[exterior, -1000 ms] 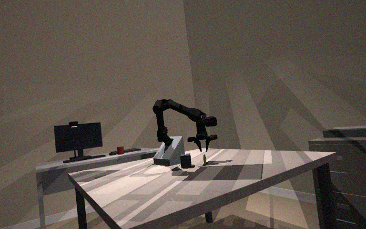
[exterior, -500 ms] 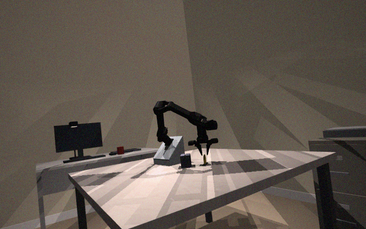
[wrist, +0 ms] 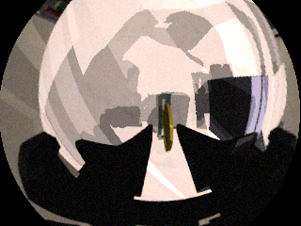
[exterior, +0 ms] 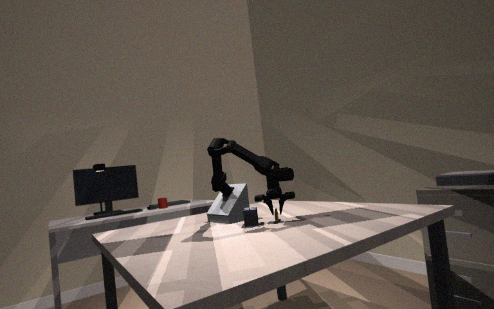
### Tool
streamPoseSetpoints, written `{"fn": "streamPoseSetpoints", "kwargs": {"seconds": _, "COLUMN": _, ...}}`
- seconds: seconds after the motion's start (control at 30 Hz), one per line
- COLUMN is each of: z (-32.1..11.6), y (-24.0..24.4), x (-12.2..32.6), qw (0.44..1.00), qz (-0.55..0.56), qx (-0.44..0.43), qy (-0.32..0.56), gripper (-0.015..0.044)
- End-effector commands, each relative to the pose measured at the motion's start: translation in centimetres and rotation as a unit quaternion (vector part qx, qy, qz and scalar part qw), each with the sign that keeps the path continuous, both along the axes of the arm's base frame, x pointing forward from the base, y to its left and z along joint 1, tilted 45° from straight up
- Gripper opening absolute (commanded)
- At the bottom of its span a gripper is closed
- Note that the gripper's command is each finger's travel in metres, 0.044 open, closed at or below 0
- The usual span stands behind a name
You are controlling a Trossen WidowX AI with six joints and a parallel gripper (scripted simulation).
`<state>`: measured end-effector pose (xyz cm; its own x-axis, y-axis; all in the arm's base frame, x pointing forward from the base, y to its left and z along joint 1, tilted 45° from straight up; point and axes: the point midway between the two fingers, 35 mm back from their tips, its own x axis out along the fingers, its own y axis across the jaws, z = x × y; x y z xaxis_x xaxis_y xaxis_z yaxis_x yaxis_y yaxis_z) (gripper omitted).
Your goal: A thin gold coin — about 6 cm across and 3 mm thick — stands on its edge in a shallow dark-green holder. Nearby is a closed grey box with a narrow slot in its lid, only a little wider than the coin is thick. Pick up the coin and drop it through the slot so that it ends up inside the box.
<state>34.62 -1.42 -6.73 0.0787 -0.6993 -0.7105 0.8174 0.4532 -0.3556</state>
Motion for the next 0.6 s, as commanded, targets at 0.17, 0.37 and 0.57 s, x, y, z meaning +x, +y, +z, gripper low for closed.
{"fn": "streamPoseSetpoints", "kwargs": {"seconds": 0.17, "z": -1.1, "y": -1.2, "x": -0.1, "qw": 1.000, "qz": 0.002, "qx": -0.004, "qy": 0.004, "gripper": 0.0161}}
{"fn": "streamPoseSetpoints", "kwargs": {"seconds": 0.37, "z": -1.6, "y": -1.7, "x": -0.1, "qw": 1.000, "qz": 0.002, "qx": -0.005, "qy": 0.004, "gripper": 0.0161}}
{"fn": "streamPoseSetpoints", "kwargs": {"seconds": 0.57, "z": -1.6, "y": -1.7, "x": -0.1, "qw": 1.000, "qz": 0.002, "qx": -0.005, "qy": 0.004, "gripper": 0.0003}}
